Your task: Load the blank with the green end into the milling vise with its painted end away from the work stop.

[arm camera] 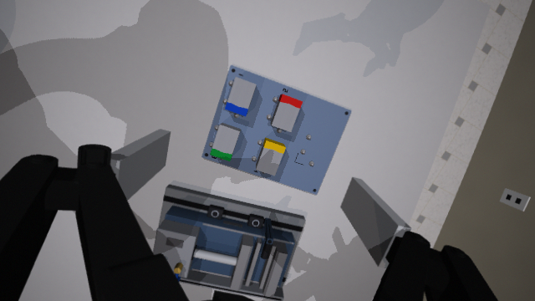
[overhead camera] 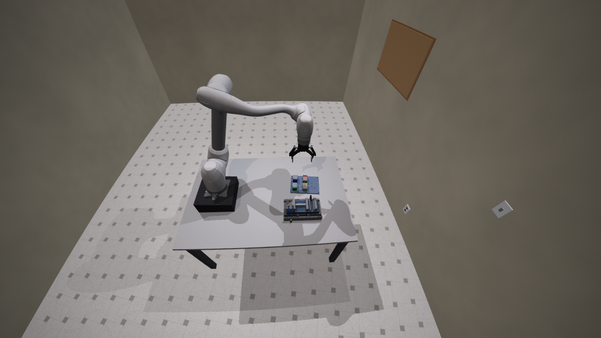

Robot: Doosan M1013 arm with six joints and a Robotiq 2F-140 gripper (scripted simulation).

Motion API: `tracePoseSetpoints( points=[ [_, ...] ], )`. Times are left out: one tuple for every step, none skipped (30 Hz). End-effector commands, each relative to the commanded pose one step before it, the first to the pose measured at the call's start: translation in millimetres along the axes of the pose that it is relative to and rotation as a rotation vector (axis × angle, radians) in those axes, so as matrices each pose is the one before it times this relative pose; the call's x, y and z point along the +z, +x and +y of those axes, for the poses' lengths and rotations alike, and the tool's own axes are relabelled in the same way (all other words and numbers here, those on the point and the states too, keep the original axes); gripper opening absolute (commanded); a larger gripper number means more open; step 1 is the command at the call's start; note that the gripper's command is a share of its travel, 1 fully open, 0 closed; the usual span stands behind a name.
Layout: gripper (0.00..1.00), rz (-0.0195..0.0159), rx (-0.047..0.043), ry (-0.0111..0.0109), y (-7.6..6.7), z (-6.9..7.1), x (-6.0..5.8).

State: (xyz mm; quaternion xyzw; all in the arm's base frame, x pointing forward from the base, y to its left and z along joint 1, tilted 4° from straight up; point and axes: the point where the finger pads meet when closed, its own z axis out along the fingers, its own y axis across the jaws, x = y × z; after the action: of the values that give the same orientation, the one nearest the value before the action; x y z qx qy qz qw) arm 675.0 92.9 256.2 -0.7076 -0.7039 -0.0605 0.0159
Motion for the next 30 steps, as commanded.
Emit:
tracePoseSetpoints(
  points=[
    [1.0,-0.05714,0.06178,-0.00027,0.76,-0.03,-0.16],
    [1.0,-0.00523,0.00564,-0.00002,0.04,0.0,0.0],
    [1.0,-0.00523,0.00564,-0.00002,0.04,0.0,0.0],
    [1.0,-0.00523,0.00564,-0.00002,0.04,0.0,-0.01],
    [1.0,-0.00523,0.00564,-0.00002,0.04,0.0,-0.01],
    [1.0,0.0,0.0,0.0,0.0,0.0,0.0],
    [1.0,0.0,0.0,0.0,0.0,0.0,0.0],
    [1.0,0.07843,-0.09988,0.00025,-0.7,0.07,0.08],
    [1.0,0.0,-0.01532,0.0006,-0.01,0.0,0.0],
    [1.0,0.0,-0.01532,0.0006,-0.01,0.0,0.0],
    [1.0,0.0,-0.01532,0.0006,-0.01,0.0,0.0],
    [1.0,0.0,-0.01532,0.0006,-0.01,0.0,0.0],
    [1.0,0.0,-0.01532,0.0006,-0.01,0.0,0.0],
    [1.0,0.0,-0.01532,0.0006,-0.01,0.0,0.0],
    [1.0,0.0,-0.01532,0.0006,-0.01,0.0,0.0],
    [1.0,0.0,-0.01532,0.0006,-0.01,0.0,0.0],
    [1.0,0.0,-0.01532,0.0006,-0.01,0.0,0.0],
    [1.0,0.0,-0.01532,0.0006,-0.01,0.0,0.0],
    [1.0,0.0,-0.01532,0.0006,-0.01,0.0,0.0],
    [1.0,0.0,-0.01532,0.0006,-0.01,0.0,0.0],
    [1.0,0.0,-0.01532,0.0006,-0.01,0.0,0.0],
    [1.0,0.0,-0.01532,0.0006,-0.01,0.0,0.0],
    [1.0,0.0,0.0,0.0,0.0,0.0,0.0],
    [1.0,0.0,0.0,0.0,0.0,0.0,0.0],
    [1.0,-0.00057,-0.01205,0.00056,0.01,-0.01,-0.01],
    [1.0,0.0,-0.01532,0.0006,0.0,0.0,0.0],
    [1.0,0.0,-0.01532,0.0006,0.0,0.0,0.0],
    [1.0,0.0,-0.01532,0.0006,0.0,0.0,0.0],
    [1.0,0.0,-0.01532,0.0006,0.0,0.0,0.0],
    [1.0,0.0,-0.01532,0.0006,0.0,0.0,0.0]
  ],
)
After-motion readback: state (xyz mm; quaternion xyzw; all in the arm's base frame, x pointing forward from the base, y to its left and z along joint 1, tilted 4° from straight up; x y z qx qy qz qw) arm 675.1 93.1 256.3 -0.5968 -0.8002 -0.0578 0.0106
